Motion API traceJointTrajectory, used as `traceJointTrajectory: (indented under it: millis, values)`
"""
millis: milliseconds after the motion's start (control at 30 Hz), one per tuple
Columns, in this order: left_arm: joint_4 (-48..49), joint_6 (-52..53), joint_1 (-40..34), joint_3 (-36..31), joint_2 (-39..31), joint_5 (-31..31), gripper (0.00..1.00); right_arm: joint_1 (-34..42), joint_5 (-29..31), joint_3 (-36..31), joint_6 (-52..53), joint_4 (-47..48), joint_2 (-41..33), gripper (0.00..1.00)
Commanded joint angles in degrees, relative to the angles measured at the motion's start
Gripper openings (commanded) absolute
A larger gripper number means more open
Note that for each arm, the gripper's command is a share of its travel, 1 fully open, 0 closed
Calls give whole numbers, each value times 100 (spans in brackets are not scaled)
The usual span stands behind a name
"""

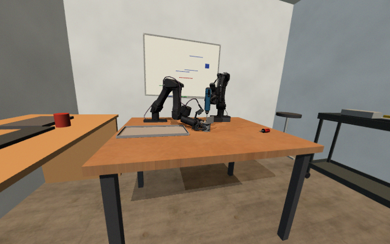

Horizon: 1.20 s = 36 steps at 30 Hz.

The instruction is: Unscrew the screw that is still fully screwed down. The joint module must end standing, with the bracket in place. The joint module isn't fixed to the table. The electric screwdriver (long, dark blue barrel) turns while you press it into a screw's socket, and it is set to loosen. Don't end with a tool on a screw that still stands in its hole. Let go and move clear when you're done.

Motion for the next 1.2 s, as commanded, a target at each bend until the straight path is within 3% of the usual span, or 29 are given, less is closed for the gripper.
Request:
traceJointTrajectory:
  millis: [0, 1167]
  values:
    - [451, -24, 23, 50, -48, 15, 42, 31, -20, -96, 43, -113, 63, 59]
    - [510, -24, 24, -43, -24, 15, 42, 31, -20, -96, 43, -113, 63, 59]
